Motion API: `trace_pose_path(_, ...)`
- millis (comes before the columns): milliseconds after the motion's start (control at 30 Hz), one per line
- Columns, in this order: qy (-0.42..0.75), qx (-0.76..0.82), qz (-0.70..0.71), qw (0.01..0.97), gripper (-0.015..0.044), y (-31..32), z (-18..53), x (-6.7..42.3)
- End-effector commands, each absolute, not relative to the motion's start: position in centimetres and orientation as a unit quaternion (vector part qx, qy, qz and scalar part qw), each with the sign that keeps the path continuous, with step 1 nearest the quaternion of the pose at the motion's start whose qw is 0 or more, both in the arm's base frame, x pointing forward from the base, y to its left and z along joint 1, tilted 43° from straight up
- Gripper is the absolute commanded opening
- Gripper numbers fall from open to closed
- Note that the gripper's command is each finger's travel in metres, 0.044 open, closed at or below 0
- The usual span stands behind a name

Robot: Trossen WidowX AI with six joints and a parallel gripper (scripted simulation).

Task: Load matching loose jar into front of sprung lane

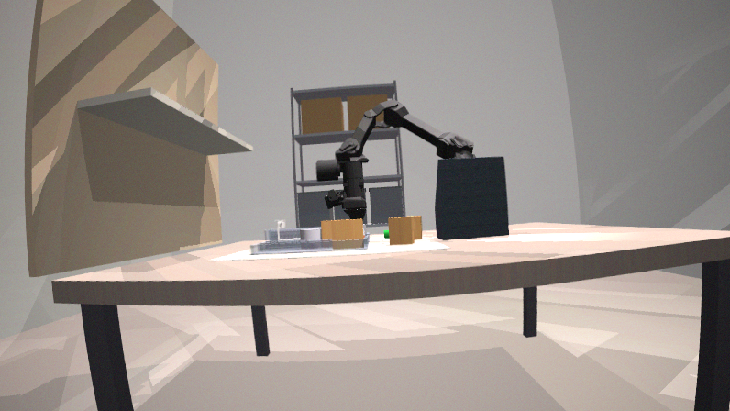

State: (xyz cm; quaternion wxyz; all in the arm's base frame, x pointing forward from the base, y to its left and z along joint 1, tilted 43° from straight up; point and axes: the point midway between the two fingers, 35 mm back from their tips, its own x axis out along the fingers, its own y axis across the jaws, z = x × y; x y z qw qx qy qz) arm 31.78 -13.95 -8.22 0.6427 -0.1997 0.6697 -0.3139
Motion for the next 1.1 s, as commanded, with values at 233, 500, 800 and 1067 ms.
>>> trace_pose_path(233, 0.667, -0.201, -0.316, 0.644, 0.0, -14.11, -8.16, 31.69)
trace_pose_path(500, 0.667, -0.201, -0.316, 0.644, 0.0, -14.09, -8.17, 31.56)
trace_pose_path(800, 0.667, -0.201, -0.316, 0.644, 0.0, -14.06, -8.17, 31.41)
trace_pose_path(1067, 0.667, -0.201, -0.316, 0.644, 0.0, -14.04, -8.18, 31.27)
